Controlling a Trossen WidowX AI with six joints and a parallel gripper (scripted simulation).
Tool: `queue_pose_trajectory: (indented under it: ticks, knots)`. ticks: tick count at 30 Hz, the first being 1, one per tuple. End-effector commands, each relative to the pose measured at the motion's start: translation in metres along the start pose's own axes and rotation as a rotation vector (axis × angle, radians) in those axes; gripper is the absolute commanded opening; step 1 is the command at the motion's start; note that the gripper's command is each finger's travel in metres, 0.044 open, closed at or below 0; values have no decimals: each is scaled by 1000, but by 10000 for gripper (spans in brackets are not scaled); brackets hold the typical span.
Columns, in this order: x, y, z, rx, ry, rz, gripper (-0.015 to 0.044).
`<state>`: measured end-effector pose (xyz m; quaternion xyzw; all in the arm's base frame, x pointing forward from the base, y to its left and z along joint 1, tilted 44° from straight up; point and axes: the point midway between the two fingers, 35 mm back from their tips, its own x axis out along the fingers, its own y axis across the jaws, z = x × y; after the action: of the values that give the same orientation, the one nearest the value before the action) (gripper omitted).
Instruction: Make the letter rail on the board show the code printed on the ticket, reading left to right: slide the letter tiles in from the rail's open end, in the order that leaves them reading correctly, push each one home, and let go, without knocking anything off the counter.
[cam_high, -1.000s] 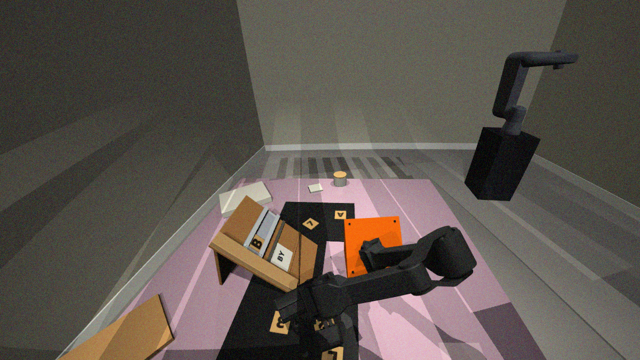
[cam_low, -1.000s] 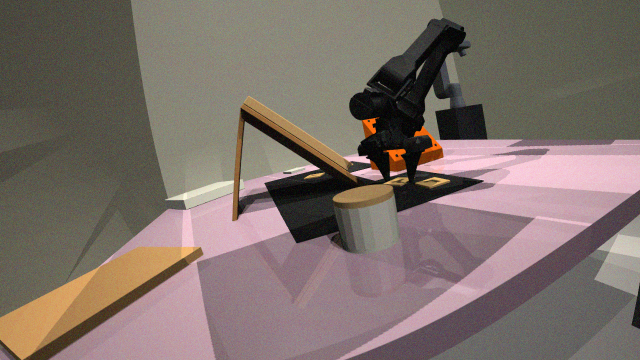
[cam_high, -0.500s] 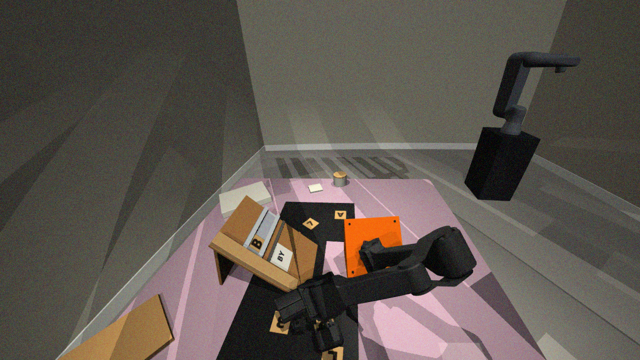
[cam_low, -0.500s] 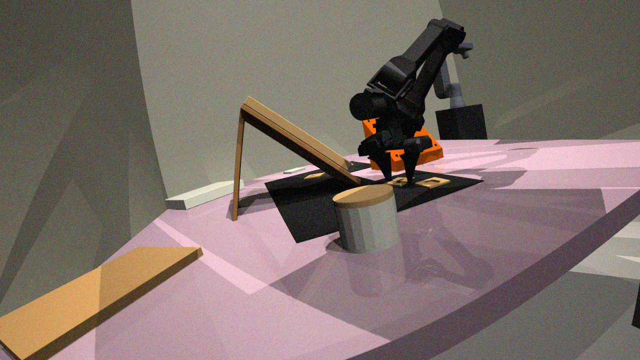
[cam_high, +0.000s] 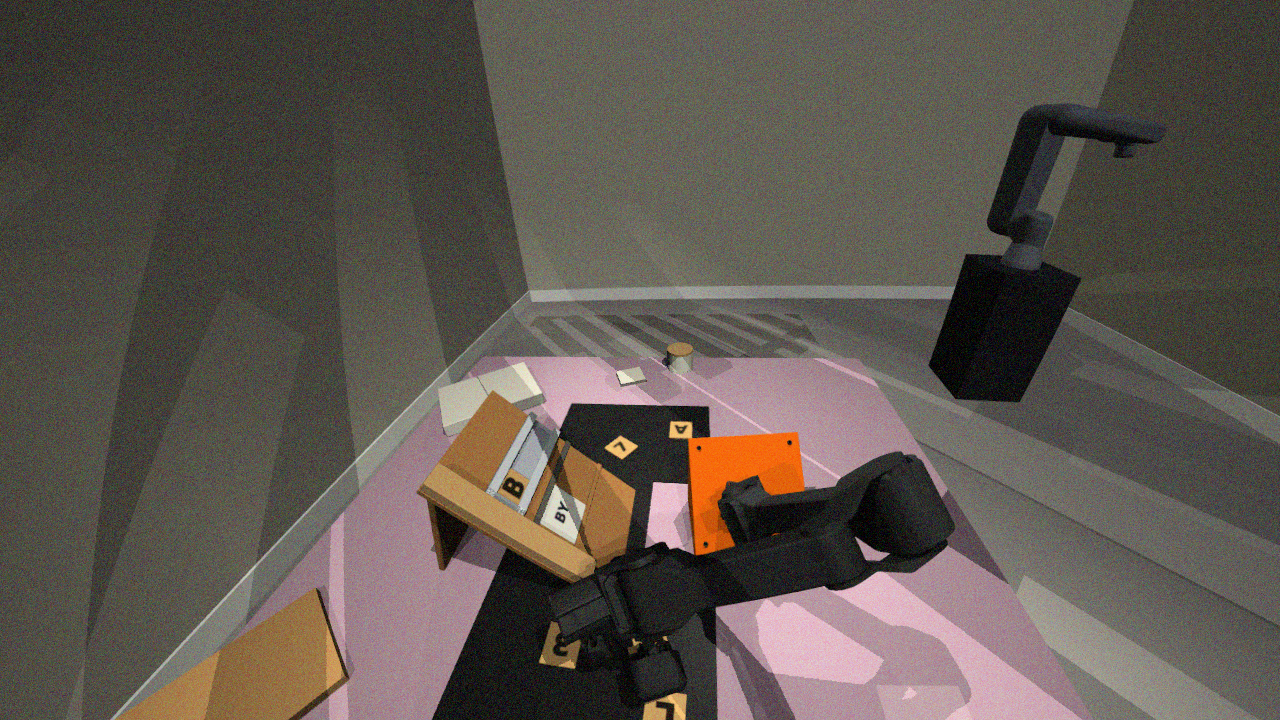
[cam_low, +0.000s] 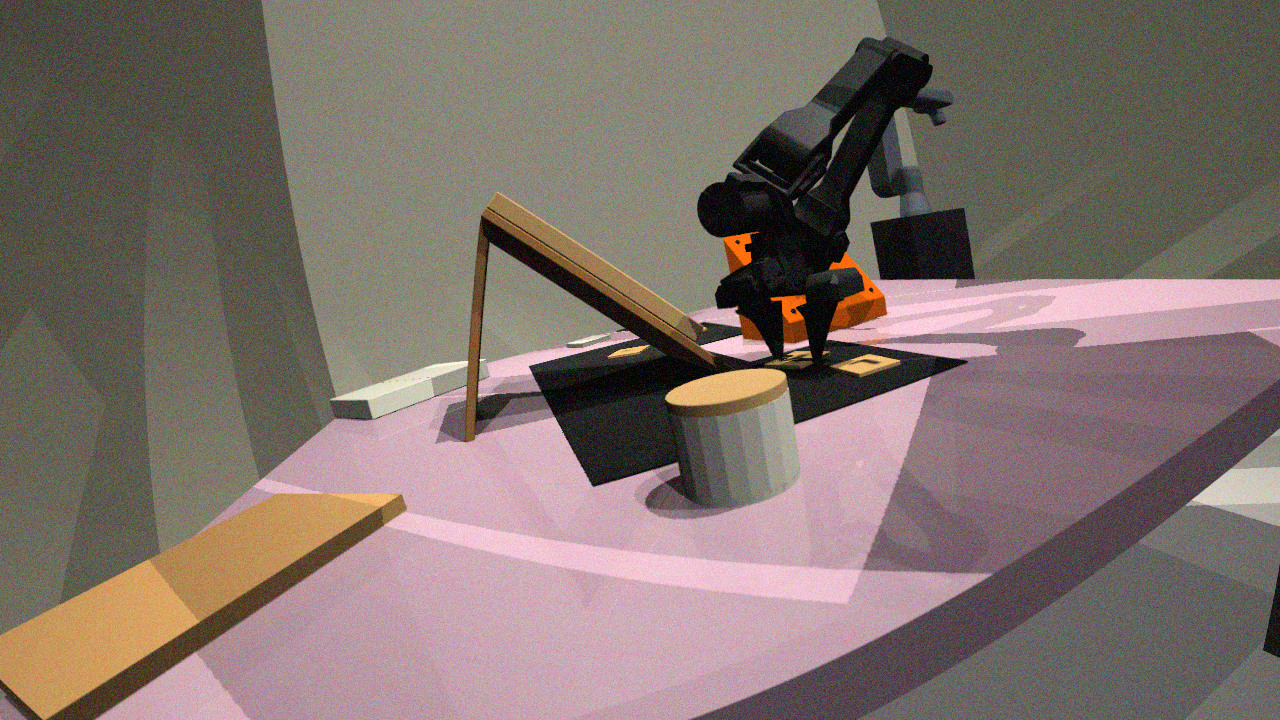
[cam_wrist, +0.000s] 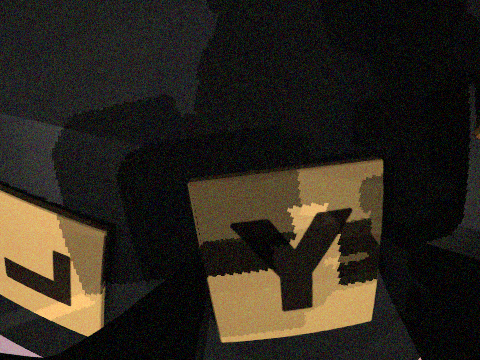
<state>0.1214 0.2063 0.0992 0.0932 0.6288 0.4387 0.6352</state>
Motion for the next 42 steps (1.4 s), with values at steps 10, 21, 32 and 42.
queue_pose_trajectory:
  ticks: [10,21,32,42]
  knots:
    - [-9,-2,0,-5,0,1,0]
    - [-16,-3,0,-5,0,1,0]
    - [-23,-5,0,-5,0,0,0]
    - [-34,-12,15,-18,-65,-32,0]
